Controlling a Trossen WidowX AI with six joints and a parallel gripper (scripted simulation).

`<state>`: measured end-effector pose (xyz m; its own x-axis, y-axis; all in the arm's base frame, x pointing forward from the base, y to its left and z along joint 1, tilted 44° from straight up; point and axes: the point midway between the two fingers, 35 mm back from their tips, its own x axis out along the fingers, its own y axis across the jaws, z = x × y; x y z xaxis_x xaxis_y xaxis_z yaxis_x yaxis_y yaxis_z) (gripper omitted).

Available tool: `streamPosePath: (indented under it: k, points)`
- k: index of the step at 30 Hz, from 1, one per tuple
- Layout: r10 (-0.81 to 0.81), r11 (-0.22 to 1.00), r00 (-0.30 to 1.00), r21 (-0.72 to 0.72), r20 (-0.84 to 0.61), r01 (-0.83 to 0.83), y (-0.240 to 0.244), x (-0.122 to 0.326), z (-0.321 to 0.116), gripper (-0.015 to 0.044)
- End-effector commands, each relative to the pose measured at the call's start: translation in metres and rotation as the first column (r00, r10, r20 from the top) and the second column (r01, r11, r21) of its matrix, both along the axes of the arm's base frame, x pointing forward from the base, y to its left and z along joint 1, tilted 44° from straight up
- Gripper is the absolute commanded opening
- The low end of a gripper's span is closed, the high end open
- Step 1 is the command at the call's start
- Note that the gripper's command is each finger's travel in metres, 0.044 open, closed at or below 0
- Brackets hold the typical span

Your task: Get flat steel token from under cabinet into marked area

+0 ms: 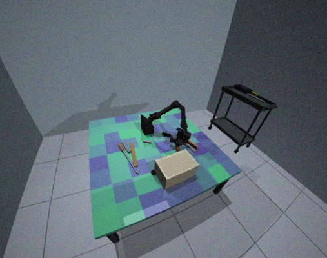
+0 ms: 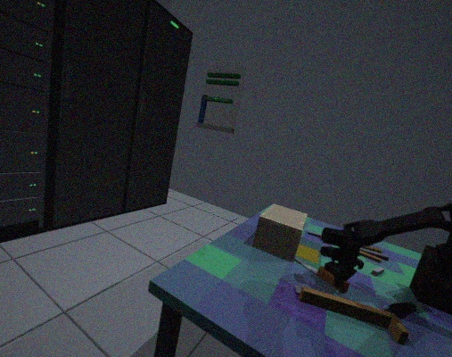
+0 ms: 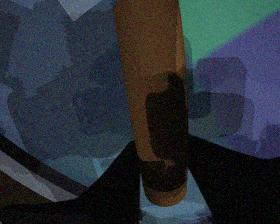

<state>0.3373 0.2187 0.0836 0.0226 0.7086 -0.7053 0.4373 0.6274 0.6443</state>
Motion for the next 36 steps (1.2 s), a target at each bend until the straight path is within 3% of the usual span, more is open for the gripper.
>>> streamPosePath:
  k: [1,21,36]
  points:
    - [-0.002,1.0,1.0,-0.004,0.005,0.002,-0.003,0.007,-0.003,0.0]
    - [-0.002,1.0,1.0,-0.004,0.007,0.002,-0.012,0.031,-0.011,0.0]
    - [-0.002,1.0,1.0,-0.005,0.006,0.002,-0.021,0.024,-0.022,0.0]
